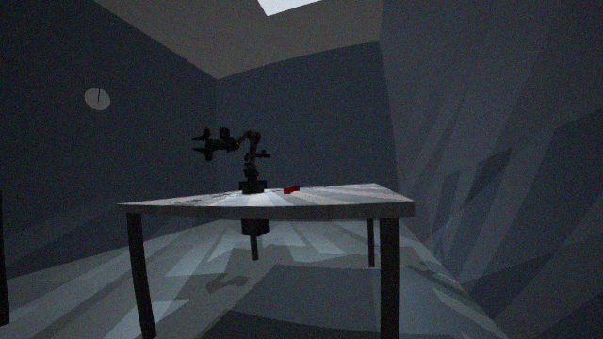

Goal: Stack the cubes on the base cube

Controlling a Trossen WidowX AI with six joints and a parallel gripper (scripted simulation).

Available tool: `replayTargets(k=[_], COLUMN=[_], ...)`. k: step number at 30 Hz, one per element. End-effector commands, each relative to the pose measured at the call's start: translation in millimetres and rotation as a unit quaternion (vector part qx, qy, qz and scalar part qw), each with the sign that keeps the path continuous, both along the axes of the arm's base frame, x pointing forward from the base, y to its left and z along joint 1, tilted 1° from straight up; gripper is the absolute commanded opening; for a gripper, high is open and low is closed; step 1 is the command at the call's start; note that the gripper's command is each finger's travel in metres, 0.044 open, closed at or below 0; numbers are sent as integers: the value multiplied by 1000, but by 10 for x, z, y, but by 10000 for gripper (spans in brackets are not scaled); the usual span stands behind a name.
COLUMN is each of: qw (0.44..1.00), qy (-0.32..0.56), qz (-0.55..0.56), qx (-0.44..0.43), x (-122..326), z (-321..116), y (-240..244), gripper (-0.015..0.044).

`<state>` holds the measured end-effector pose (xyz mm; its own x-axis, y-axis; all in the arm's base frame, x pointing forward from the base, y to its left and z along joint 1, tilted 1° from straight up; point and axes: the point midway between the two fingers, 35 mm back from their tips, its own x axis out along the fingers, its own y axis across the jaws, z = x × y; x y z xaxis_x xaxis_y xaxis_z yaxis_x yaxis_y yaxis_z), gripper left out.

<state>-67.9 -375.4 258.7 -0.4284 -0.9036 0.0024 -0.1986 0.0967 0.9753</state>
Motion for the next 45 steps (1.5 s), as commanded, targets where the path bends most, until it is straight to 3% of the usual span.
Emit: replayTargets(k=[1,11,21,33,45], qw=[995,934,807,576,288], qy=[37,154,289,448,576], qz=[68,249,423,591,692], qx=[65,203,296,343,327], x=[435,1616,2682,3562,3860], z=[-164,-564,-941,-1305,-1520], y=[-148,-138,341,1383,2650], gripper=[265,265,265,265,265])
